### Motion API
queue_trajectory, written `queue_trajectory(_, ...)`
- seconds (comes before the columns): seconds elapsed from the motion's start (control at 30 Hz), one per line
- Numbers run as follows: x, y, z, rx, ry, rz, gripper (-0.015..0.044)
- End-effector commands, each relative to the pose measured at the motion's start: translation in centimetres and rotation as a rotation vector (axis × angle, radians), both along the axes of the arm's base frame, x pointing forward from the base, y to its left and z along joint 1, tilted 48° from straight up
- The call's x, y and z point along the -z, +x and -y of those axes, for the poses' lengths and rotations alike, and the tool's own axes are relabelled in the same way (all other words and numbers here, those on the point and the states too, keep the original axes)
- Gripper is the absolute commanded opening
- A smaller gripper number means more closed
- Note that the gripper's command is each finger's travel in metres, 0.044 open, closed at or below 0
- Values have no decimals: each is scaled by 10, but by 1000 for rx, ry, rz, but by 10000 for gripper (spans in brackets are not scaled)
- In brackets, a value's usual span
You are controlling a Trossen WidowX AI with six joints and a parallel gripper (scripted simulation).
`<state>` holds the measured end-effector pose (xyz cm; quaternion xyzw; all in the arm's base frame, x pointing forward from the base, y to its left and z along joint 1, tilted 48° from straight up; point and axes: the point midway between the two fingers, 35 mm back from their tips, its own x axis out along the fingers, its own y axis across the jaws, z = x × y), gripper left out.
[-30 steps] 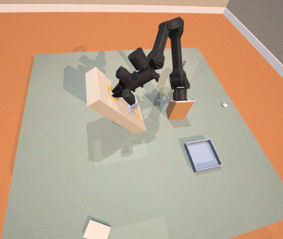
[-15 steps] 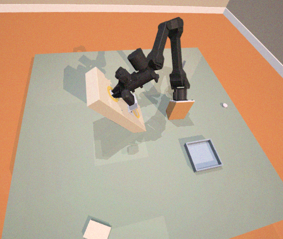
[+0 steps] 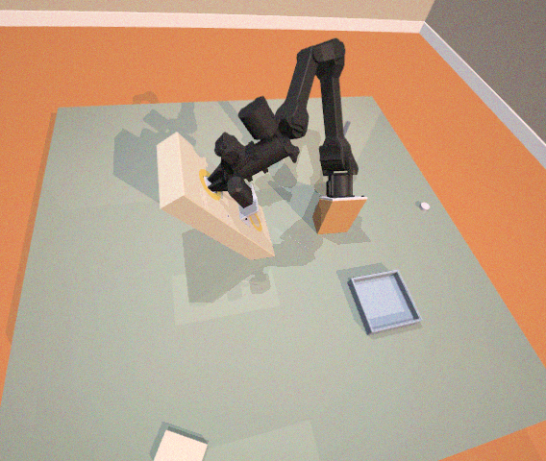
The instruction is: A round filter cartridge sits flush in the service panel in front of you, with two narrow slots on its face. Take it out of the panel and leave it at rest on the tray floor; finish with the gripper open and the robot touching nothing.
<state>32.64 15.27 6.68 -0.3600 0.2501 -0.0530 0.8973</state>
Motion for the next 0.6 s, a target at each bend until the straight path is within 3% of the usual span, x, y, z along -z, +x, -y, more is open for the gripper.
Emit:
queue_trajectory(0.0,1,3,0,-46,-83,-31,0)
queue_trajectory(0.57,2,5,1,-289,-591,-191,0)
